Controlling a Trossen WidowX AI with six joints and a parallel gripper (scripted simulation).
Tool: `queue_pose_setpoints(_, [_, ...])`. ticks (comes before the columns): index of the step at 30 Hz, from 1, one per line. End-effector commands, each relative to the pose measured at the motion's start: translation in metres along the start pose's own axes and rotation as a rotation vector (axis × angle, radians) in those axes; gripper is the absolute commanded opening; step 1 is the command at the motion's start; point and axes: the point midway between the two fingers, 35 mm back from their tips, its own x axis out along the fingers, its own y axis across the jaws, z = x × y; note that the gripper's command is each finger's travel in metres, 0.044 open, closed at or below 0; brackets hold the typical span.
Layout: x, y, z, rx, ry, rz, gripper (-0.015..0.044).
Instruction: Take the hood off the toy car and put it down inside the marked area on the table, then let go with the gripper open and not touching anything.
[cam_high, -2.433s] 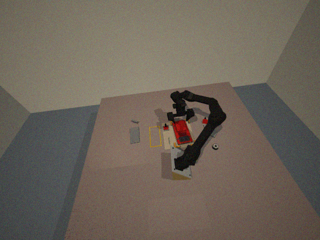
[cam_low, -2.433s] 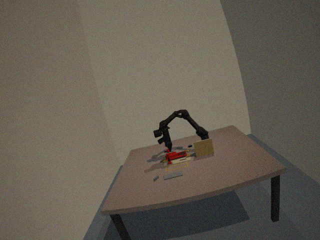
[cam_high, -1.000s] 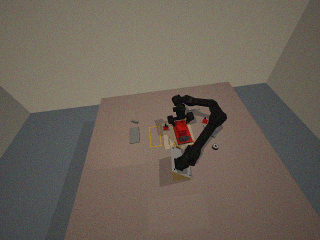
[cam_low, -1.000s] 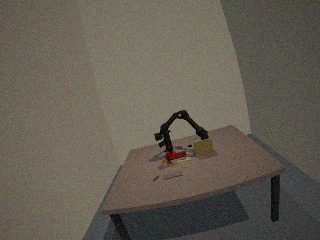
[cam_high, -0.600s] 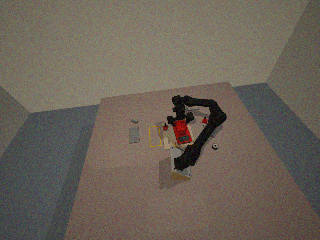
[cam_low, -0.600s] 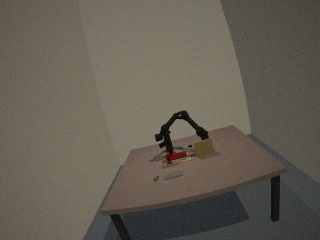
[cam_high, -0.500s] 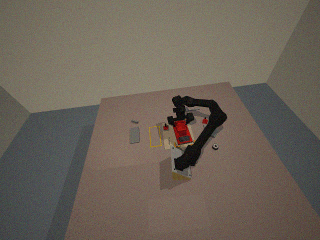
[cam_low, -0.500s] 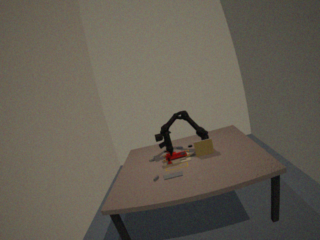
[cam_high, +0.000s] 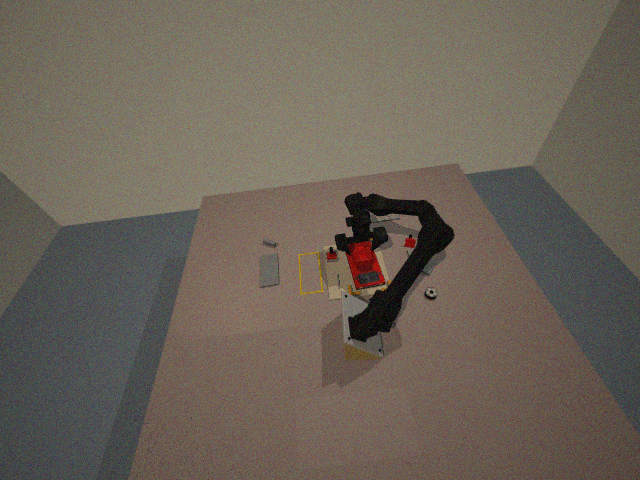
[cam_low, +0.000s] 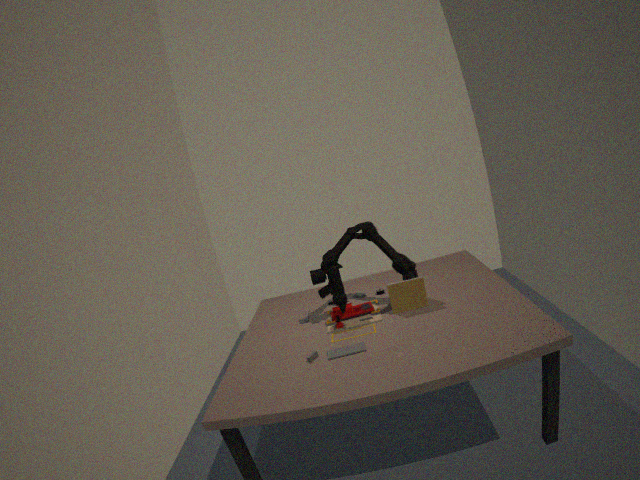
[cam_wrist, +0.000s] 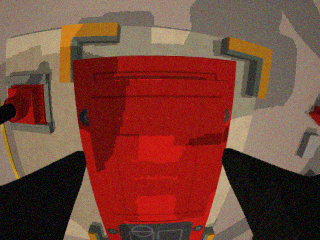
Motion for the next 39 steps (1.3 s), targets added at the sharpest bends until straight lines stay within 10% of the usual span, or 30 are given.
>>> queue_pose_setpoints(1, [0.002, -0.001, 0.0, -0.003, 0.0, -0.005, 0.044])
queue_pose_setpoints(19, [0.003, 0.0, 0.0, 0.0, 0.0, 0.0, 0.0295])
queue_pose_setpoints(30, [-0.002, 0.0, 0.0, 0.0, 0.0, 0.0, 0.0006])
queue_pose_setpoints(39, [-0.008, 0.0, 0.0, -0.001, 0.0, 0.001, 0.0])
